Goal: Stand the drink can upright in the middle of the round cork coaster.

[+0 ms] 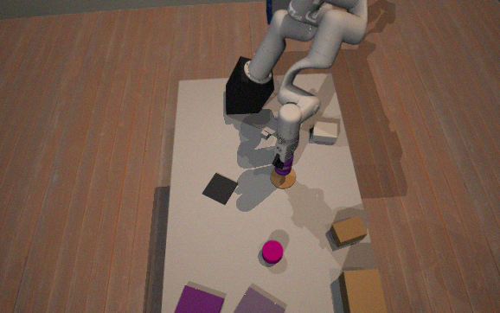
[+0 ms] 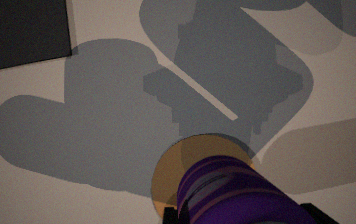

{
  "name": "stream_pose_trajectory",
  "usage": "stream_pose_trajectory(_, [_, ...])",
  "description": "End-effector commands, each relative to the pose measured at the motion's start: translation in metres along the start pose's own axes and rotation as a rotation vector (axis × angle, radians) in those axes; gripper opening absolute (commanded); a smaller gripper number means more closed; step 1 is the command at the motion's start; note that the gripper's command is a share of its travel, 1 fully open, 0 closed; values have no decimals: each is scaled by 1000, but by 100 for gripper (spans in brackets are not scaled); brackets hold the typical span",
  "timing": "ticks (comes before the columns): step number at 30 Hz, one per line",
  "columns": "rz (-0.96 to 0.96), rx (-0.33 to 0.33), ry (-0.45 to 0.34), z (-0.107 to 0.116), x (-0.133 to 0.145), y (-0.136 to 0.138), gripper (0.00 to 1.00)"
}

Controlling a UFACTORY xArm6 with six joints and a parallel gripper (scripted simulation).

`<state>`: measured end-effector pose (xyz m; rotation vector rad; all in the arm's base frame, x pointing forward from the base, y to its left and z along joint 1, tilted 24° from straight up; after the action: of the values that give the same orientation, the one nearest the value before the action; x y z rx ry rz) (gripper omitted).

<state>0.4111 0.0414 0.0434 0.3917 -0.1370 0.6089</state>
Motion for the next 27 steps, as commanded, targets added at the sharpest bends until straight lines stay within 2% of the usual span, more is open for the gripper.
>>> stream_pose_trajectory(1, [4, -4, -18, -26, 7, -4, 0])
stream_pose_trajectory(16, [4, -5, -17, -39, 7, -4, 0])
stream_pose_trajectory(27, [4, -5, -16, -40, 7, -4, 0])
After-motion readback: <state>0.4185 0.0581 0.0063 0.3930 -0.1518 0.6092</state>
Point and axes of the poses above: the point where the finger pads meet when closed, its own z axis back along the fingers, its own y axis across the jaws, x = y × z, the point moved 6 cm from there along z, back along the fingers, and after that the axes turned 12 degrees about -z, right-handed, at the moved point
